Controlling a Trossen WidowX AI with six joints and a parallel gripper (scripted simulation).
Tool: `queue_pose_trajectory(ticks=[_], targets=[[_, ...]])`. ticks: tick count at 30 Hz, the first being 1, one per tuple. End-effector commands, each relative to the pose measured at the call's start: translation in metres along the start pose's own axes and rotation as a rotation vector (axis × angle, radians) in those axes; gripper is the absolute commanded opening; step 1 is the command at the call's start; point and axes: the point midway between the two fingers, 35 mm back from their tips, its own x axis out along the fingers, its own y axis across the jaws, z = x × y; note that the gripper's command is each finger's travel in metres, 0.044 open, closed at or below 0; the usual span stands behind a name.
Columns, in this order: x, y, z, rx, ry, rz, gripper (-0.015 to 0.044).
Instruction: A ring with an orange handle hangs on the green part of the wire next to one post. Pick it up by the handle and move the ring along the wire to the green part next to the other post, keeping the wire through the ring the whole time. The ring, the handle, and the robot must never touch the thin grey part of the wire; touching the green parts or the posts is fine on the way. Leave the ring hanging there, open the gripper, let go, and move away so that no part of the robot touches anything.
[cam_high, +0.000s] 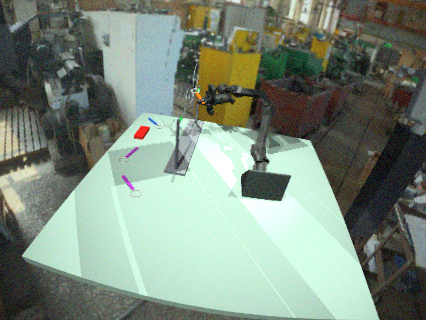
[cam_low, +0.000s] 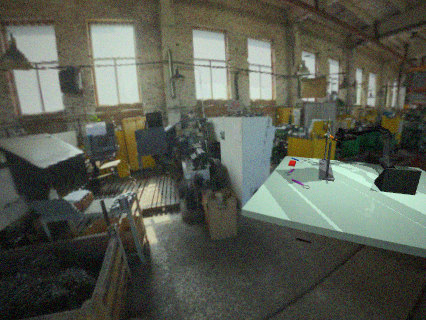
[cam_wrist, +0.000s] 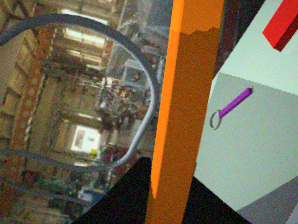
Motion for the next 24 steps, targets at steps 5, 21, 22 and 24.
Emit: queue_pose_trajectory(ticks=[5,21,22,24], targets=[[-0.003,0.016,0.001,0.058,-0.006,0.045,-0.0150],[-0.005,0.041,0.004,0.207,-0.004,0.125,-0.0150],[-0.005,0.042,0.005,0.217,-0.004,0.130,-0.0150],[-0.006,0.045,0.005,0.236,-0.004,0.139,-0.0150]])
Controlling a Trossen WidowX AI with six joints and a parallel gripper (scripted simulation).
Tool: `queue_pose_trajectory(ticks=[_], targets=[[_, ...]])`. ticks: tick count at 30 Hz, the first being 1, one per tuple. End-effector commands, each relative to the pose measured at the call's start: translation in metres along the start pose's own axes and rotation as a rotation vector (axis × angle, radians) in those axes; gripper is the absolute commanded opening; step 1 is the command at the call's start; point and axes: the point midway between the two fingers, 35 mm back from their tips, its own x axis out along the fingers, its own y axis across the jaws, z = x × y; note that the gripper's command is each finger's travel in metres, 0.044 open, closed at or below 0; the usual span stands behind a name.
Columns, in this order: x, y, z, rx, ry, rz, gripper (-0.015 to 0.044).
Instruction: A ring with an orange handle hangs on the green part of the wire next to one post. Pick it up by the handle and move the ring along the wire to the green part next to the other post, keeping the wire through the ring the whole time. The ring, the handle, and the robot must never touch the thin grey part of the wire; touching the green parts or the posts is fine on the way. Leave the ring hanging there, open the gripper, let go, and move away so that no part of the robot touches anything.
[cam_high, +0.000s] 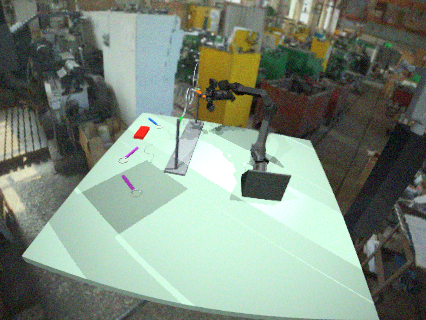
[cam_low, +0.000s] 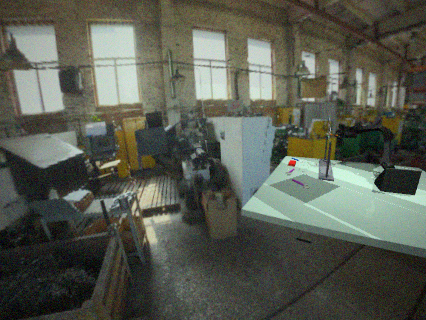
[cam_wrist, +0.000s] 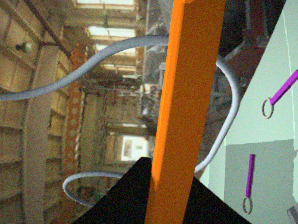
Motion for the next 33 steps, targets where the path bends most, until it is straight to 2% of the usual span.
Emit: queue_pose_trajectory(ticks=[1,33], targets=[[-0.002,0.011,-0.001,0.025,-0.001,0.028,-0.0150],[-0.008,0.060,0.009,0.328,0.007,0.185,-0.0150]])
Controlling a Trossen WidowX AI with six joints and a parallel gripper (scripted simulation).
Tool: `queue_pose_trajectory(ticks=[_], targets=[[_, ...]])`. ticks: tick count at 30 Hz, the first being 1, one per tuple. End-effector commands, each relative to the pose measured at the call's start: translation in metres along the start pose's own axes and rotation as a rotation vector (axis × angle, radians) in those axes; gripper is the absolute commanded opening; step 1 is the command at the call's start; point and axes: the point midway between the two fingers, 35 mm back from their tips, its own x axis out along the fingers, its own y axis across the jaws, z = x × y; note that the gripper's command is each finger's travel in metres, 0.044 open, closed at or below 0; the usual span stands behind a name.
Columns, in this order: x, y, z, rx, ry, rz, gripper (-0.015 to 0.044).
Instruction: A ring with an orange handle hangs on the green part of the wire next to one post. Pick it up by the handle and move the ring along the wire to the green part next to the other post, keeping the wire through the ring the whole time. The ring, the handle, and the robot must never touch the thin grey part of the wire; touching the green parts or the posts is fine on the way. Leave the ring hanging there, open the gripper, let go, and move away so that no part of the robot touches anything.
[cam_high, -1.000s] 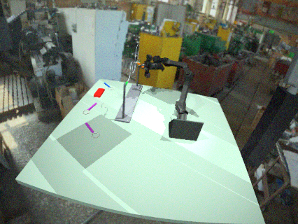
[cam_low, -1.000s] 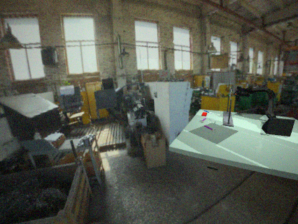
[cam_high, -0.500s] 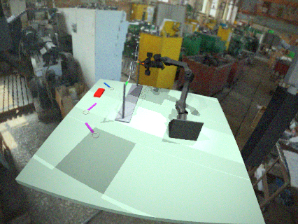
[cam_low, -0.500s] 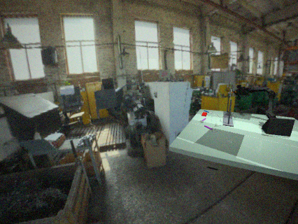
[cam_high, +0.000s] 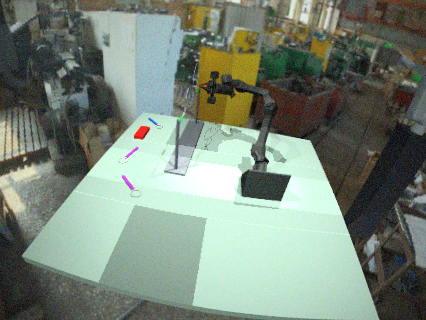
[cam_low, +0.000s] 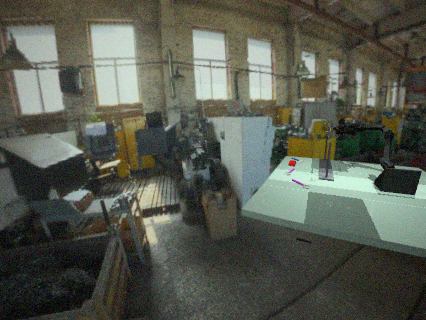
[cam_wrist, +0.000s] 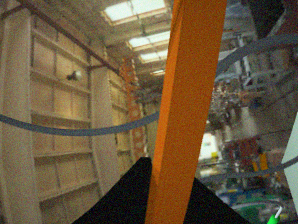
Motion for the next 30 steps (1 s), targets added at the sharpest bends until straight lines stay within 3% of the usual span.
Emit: queue_pose_trajectory(ticks=[1,11,30], targets=[[-0.001,0.010,-0.002,0.027,0.004,0.027,-0.0150],[0.008,0.027,0.000,0.123,-0.076,0.066,-0.0150],[0.004,0.053,0.006,0.217,-0.073,0.105,-0.0150]])
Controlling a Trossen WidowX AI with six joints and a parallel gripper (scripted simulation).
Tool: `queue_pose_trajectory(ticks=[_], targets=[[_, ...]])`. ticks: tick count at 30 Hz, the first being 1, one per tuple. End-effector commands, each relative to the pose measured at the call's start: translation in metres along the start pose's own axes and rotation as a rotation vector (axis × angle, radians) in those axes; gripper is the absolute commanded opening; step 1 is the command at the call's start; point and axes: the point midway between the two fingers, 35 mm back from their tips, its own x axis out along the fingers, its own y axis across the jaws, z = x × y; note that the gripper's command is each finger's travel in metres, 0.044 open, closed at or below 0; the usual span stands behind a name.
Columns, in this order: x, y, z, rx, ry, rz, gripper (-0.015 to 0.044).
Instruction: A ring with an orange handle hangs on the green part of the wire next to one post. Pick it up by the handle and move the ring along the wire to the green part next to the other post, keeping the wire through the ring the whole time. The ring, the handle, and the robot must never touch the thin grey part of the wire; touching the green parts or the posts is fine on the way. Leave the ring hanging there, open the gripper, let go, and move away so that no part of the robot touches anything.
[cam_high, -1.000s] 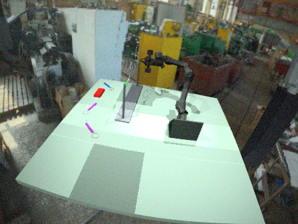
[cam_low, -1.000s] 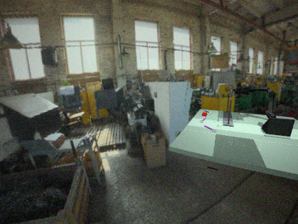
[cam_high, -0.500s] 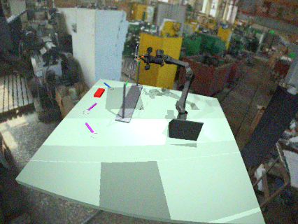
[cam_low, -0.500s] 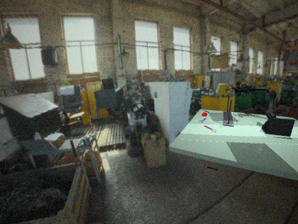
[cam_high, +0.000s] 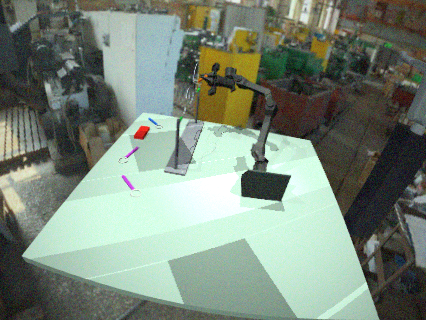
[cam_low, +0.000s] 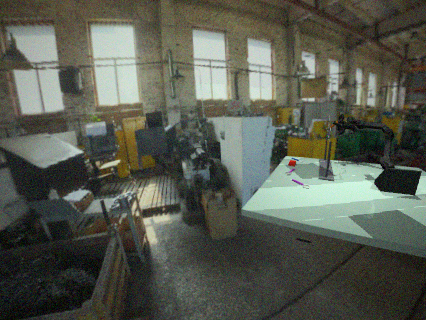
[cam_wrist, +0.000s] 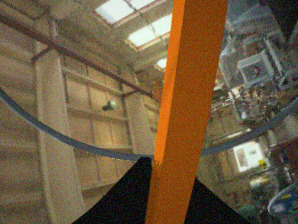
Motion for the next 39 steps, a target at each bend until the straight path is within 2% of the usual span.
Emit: queue_pose_trajectory(ticks=[1,39], targets=[[0.002,0.001,0.002,0.009,0.005,-0.006,-0.0150],[0.013,-0.007,0.005,-0.357,-0.093,-0.178,-0.0150]])
